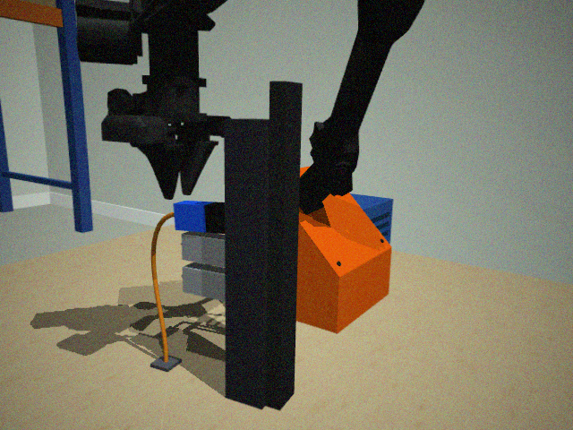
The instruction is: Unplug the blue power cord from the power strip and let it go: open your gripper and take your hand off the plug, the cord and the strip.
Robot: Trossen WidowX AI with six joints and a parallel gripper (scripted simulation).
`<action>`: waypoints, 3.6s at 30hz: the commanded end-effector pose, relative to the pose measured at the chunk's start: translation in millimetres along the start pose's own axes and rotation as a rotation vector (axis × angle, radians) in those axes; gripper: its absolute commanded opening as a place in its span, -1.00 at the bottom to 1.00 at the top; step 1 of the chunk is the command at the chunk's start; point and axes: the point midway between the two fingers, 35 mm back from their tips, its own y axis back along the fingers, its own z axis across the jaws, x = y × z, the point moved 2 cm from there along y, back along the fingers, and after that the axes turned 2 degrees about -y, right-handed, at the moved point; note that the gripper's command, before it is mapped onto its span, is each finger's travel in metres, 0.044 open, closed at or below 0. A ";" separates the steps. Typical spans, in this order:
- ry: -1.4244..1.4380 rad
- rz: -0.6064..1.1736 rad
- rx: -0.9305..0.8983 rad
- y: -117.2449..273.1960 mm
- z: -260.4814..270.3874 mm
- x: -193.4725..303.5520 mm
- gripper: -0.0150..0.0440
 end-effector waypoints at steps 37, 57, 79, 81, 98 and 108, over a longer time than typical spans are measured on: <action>-0.003 0.005 0.004 -10.9 -2.4 18.4 -0.42; -0.005 0.003 0.003 -9.2 0.6 -9.0 -0.49; -0.009 0.008 0.001 -11.9 0.0 -14.9 0.58; -0.009 0.008 0.001 -11.3 0.4 -17.3 0.75; -0.008 0.004 0.000 0.3 1.5 -75.0 1.00; -0.008 0.004 0.000 0.3 1.5 -75.0 1.00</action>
